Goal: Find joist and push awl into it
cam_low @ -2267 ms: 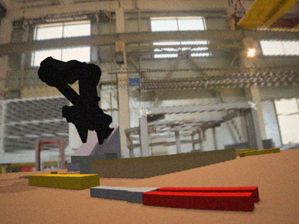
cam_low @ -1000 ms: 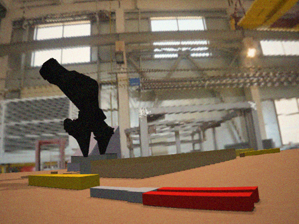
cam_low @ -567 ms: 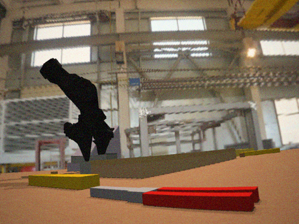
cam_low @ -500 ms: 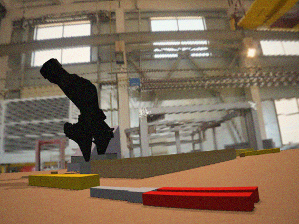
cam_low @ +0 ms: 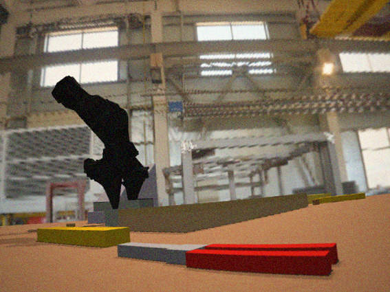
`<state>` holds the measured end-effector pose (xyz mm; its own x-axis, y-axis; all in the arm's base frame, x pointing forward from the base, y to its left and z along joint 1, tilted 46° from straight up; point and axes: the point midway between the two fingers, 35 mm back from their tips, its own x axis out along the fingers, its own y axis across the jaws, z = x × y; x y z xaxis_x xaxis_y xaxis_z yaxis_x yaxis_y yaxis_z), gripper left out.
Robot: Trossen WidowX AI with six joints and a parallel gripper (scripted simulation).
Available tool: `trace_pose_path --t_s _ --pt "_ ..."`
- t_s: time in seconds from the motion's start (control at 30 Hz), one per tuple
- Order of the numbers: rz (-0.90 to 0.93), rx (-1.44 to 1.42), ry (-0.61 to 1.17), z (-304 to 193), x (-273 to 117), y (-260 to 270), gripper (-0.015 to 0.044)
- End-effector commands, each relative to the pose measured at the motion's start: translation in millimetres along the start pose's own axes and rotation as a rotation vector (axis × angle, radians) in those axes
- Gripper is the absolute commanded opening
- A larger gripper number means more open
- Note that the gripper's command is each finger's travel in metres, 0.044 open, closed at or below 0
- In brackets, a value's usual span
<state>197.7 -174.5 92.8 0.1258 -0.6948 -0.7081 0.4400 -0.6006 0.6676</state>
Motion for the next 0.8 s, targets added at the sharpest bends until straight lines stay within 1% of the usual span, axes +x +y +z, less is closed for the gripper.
trace_pose_path --t_s 0.0,0.03,0.6,0.77 --pt "0.007 0.004 0.002 -1.2 -7.4 2.0 0.0012" --pt "0.007 0.005 0.002 -1.4 -8.8 2.0 0.0000" --pt "0.007 0.004 0.002 -2.1 -30.8 1.7 0.0000" --pt "0.005 0.004 0.003 -2.9 -30.8 -10.3 0.0000"
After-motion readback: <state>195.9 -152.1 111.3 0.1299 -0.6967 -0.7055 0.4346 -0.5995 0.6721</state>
